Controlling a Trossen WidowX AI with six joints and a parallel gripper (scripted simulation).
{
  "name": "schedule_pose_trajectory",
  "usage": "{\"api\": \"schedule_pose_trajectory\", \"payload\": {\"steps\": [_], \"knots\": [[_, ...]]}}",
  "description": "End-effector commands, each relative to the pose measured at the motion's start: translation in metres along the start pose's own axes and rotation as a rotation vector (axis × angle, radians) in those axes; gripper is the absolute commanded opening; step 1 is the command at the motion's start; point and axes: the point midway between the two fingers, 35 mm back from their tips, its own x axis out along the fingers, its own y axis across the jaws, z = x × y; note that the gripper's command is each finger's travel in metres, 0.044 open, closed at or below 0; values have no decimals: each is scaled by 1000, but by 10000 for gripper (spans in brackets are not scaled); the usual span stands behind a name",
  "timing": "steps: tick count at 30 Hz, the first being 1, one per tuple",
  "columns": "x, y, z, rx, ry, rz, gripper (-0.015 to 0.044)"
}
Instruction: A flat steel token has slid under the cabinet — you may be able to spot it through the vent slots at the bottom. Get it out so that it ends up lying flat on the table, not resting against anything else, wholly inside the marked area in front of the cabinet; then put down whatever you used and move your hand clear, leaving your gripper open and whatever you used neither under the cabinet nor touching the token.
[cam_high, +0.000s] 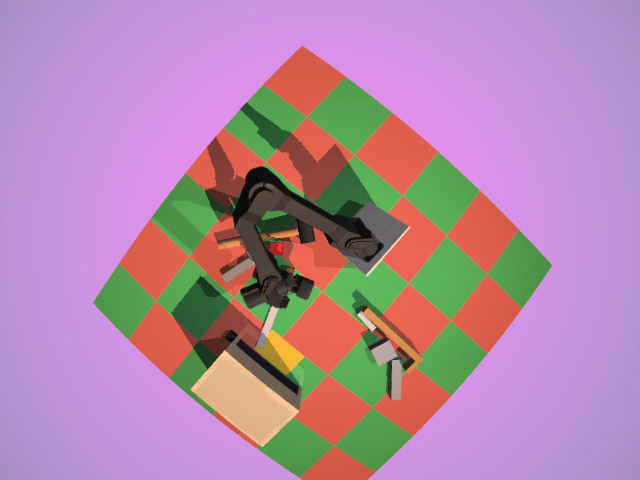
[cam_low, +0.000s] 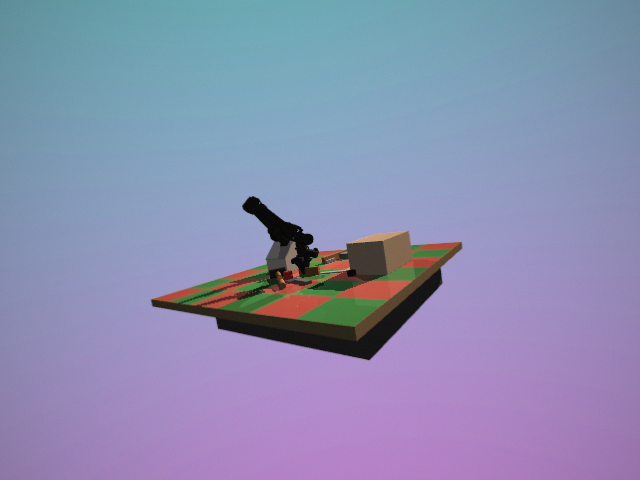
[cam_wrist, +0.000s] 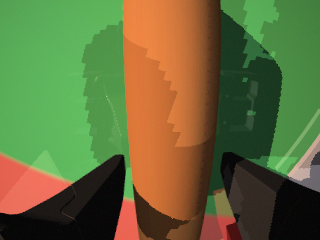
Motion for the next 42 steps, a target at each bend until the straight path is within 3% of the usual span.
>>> {"api": "schedule_pose_trajectory", "payload": {"steps": [1, 9, 13, 42], "knots": [[0, 0, 0, 1, 1, 1, 158], [0, 0, 0, 1, 1, 1, 104], [0, 0, 0, 1, 1, 1, 0], [0, 3, 33, -11, -3, 5, 0]]}}
